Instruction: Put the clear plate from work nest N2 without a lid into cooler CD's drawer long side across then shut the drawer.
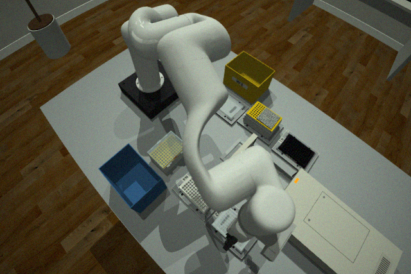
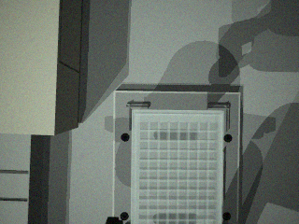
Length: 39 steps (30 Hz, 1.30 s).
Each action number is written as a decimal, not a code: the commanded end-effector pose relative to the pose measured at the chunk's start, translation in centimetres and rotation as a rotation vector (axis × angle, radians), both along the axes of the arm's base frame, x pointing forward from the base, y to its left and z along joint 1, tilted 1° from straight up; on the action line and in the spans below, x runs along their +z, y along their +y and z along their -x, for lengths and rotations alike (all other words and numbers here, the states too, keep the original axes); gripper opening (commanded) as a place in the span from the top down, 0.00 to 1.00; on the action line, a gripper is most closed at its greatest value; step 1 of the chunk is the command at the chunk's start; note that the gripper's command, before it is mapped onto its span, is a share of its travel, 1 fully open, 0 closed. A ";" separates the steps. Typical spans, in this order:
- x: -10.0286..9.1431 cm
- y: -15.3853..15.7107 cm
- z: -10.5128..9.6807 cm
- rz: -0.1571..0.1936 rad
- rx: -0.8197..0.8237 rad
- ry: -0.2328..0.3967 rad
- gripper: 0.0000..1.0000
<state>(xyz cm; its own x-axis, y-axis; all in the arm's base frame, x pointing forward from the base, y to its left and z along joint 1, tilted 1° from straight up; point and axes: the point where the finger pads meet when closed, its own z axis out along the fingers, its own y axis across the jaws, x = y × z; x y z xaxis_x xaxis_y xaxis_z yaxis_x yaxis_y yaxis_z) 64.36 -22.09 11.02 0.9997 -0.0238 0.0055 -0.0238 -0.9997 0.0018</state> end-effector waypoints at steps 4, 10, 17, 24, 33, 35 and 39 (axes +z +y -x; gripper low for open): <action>0.2 -0.1 -0.2 -0.015 0.000 -0.007 0.00; 0.1 -0.1 -0.2 -0.015 0.000 -0.007 0.00; -1.1 -0.1 -0.2 -0.015 0.000 -0.007 0.00; -1.9 -0.1 -0.2 -0.015 0.000 -0.007 0.00; -3.4 0.0 -0.2 -0.015 0.000 -0.007 0.00; -3.8 0.0 -0.2 -0.015 0.000 -0.007 0.00; -4.3 0.0 -0.2 -0.015 0.000 -0.007 0.00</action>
<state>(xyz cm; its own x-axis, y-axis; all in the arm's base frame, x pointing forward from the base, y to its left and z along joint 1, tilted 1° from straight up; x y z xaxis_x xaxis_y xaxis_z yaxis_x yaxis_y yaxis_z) 64.46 -22.08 6.88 0.9997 -0.0238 0.0021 -0.0238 -0.9997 0.0007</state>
